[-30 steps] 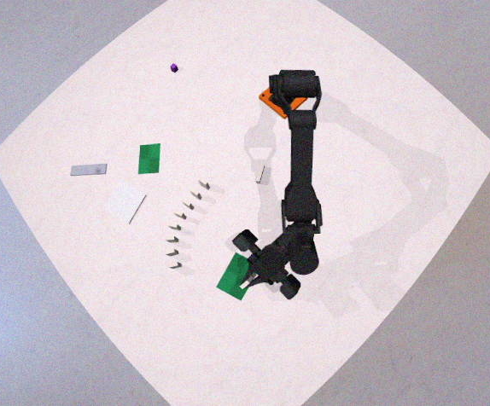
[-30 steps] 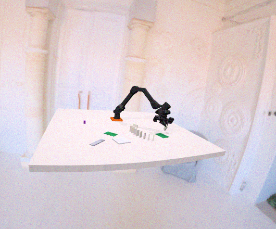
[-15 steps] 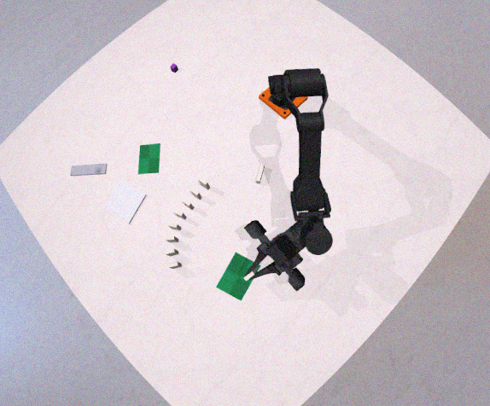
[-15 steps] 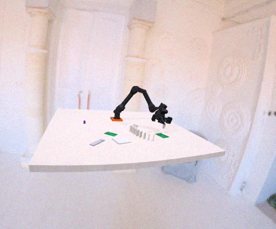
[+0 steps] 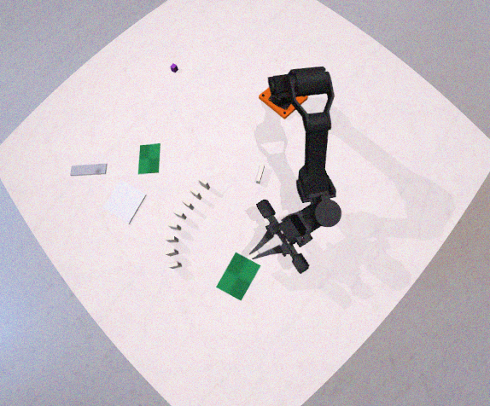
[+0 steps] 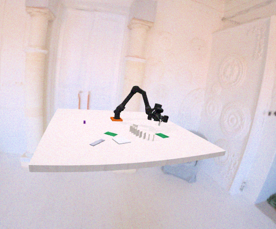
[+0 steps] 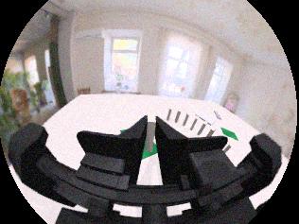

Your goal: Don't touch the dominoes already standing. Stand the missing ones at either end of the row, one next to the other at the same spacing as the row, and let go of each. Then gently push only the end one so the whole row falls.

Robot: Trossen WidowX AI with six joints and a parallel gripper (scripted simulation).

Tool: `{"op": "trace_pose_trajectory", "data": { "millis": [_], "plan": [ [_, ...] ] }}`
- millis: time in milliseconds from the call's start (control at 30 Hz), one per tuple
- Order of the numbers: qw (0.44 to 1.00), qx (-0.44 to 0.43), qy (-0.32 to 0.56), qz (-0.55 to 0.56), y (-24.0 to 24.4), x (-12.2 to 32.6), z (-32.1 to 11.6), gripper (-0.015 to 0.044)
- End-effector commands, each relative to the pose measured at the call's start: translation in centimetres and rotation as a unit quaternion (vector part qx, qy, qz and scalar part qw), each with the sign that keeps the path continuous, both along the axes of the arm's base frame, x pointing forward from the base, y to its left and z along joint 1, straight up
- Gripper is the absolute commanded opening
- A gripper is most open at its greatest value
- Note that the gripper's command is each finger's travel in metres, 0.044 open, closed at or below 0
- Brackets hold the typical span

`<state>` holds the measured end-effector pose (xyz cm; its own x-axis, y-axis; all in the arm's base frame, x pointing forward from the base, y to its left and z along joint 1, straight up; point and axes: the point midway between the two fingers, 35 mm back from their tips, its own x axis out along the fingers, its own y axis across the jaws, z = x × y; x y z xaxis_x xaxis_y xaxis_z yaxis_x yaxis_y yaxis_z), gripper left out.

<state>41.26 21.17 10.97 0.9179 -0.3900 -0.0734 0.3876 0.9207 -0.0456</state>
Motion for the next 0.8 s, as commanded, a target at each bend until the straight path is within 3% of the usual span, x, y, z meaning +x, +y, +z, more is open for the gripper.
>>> {"op": "trace_pose_trajectory", "data": {
  "millis": [0, 333, 767],
  "plan": [
    [1.000, -0.001, -0.020, -0.022, -0.8, -1.7, 0.1, 0.0027],
    [0.996, 0.012, -0.051, -0.068, -2.9, -5.3, 0.2, 0.0027],
    [0.996, 0.012, -0.052, -0.068, -3.0, -5.4, 0.2, 0.0027]
  ]
}}
